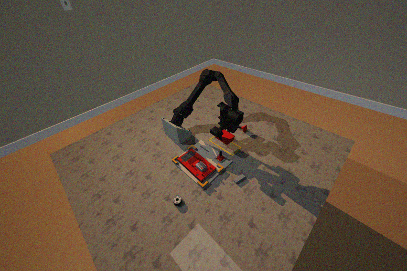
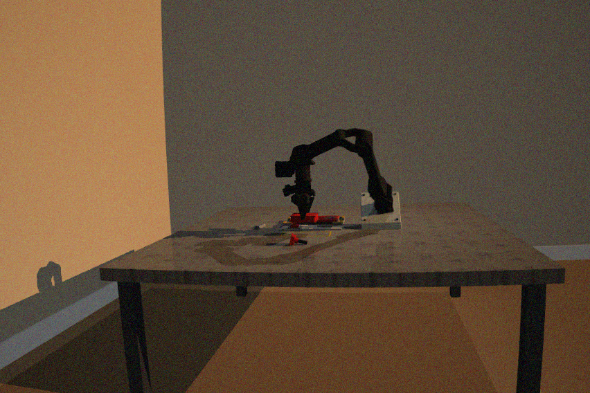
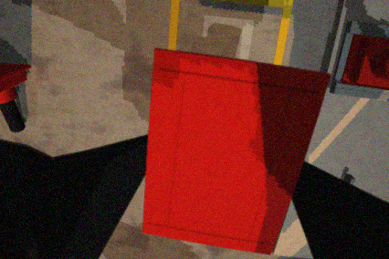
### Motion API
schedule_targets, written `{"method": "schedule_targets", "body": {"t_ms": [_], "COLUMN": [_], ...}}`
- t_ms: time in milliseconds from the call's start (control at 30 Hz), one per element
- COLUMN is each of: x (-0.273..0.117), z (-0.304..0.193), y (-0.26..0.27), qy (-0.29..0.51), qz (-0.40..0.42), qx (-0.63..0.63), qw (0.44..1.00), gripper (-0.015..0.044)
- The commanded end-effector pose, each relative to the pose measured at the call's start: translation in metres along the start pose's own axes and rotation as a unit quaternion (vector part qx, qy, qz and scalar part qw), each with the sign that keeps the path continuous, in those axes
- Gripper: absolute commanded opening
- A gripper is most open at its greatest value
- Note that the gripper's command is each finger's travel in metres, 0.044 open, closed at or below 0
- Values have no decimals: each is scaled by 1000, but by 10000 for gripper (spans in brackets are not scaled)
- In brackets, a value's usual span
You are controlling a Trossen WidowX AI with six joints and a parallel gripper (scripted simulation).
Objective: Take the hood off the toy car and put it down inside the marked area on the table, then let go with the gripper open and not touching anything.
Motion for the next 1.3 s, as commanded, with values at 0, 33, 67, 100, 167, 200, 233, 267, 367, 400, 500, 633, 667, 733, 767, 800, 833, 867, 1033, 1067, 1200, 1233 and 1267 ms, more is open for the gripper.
{"method": "schedule_targets", "body": {"t_ms": [0,33,67,100,167,200,233,267,367,400,500,633,667,733,767,800,833,867,1033,1067,1200,1233,1267], "x": [4,4,5,5,7,7,8,9,11,11,13,16,16,18,18,19,20,20,23,24,27,27,28], "z": [0,0,0,0,0,0,0,0,-1,-1,-1,-1,-1,-1,-1,-1,-1,-1,-2,-2,-2,-2,-2], "y": [0,0,1,1,1,1,1,1,1,1,1,1,1,1,1,1,1,1,2,2,2,2,2], "qy": [0,0,0,0,0,0,0,0,0,0,0,0,-1,-1,-1,-1,-1,-1,-1,-1,-1,-1,-1], "qz": [2,2,2,2,2,2,2,2,3,3,3,3,3,3,3,3,3,3,4,4,4,4,4], "qx": [3,3,3,3,3,3,3,3,3,3,3,3,3,3,3,3,3,3,3,3,2,2,2], "qw": [1000,1000,1000,1000,1000,1000,1000,1000,1000,1000,1000,1000,1000,1000,1000,1000,1000,1000,1000,1000,1000,1000,1000], "gripper": [0,0,0,0,0,0,0,0,0,0,0,0,0,0,0,0,0,0,0,0,0,0,0]}}
Point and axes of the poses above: the point midway between the two fingers, 35 mm back from their tips, its own x axis out along the fingers, its own y axis across the jaws, z = x × y, the point moved 5 cm from there along -x, back along the fingers, and after that the axes turned 13 degrees about -x, right-handed, at the moved point
